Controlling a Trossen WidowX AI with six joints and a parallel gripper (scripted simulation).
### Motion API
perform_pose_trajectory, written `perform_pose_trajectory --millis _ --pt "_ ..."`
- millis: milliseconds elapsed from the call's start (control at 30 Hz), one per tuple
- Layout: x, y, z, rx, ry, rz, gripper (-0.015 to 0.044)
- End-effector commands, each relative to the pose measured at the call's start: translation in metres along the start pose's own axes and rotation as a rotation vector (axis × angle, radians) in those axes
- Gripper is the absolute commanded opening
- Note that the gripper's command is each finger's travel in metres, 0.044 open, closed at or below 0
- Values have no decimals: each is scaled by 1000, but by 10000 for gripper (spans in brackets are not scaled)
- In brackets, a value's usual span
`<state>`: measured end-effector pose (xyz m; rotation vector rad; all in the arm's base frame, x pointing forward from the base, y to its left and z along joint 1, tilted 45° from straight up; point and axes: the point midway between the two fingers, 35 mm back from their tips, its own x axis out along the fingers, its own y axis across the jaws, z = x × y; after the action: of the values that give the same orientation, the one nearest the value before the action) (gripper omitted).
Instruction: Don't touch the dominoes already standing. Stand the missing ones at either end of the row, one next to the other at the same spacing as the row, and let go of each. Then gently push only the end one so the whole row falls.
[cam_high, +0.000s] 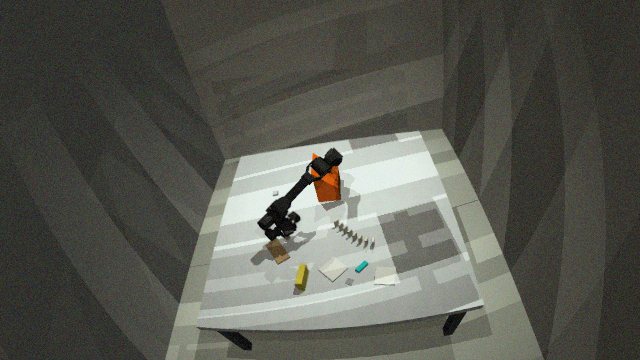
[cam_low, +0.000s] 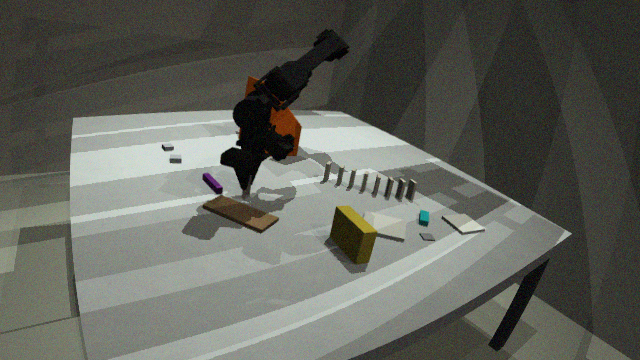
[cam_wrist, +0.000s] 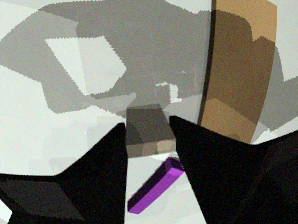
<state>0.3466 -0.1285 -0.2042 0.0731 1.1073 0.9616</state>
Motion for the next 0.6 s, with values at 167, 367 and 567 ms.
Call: perform_pose_trajectory --millis 167,367,567 --pt "1 1 0 7 -3 2 107" --pt "-58 -7 2 5 2 -4 107" --pt "-136 -1 -1 1 5 -3 107"
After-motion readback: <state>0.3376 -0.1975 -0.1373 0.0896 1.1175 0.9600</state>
